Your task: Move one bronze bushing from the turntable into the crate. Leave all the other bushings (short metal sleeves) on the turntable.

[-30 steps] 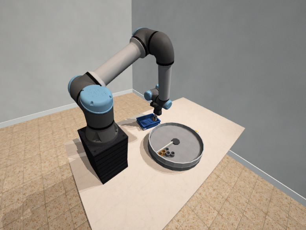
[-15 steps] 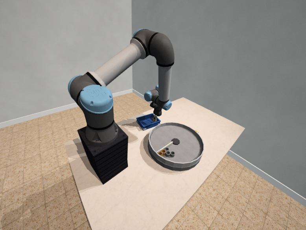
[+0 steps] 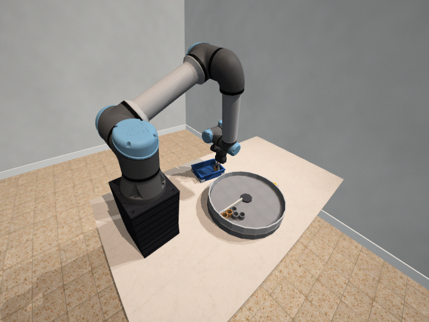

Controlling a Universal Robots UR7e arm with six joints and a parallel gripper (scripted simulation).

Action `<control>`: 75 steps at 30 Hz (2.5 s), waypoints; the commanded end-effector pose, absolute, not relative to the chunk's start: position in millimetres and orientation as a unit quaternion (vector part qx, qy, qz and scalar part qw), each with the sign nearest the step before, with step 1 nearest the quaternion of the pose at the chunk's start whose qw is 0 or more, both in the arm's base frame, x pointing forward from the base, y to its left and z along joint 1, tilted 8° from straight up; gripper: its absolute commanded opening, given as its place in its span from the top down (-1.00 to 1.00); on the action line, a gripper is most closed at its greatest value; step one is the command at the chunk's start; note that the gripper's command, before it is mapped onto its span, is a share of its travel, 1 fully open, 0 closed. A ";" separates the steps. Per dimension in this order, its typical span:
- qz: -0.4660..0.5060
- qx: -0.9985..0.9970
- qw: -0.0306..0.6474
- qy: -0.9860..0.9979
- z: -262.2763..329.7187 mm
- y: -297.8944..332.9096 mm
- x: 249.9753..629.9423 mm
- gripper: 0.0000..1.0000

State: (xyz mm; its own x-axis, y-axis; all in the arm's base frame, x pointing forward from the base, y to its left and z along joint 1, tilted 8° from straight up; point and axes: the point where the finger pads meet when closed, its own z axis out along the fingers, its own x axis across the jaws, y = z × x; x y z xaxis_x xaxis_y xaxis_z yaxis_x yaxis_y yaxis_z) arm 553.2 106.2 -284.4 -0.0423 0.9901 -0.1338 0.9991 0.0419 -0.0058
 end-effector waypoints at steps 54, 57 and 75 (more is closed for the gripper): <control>-0.048 0.690 0.047 0.720 -303.9 103.6 554.0 0.16; -0.048 0.690 0.047 0.720 -303.9 103.6 554.0 0.16; -0.048 0.690 0.047 0.720 -303.9 103.6 554.0 0.16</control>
State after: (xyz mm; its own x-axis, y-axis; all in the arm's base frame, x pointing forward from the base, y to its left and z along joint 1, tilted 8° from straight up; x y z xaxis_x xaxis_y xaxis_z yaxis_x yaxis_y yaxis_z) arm 553.2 103.5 -304.6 -0.0423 0.9901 -0.1338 0.9991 0.0420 -0.0057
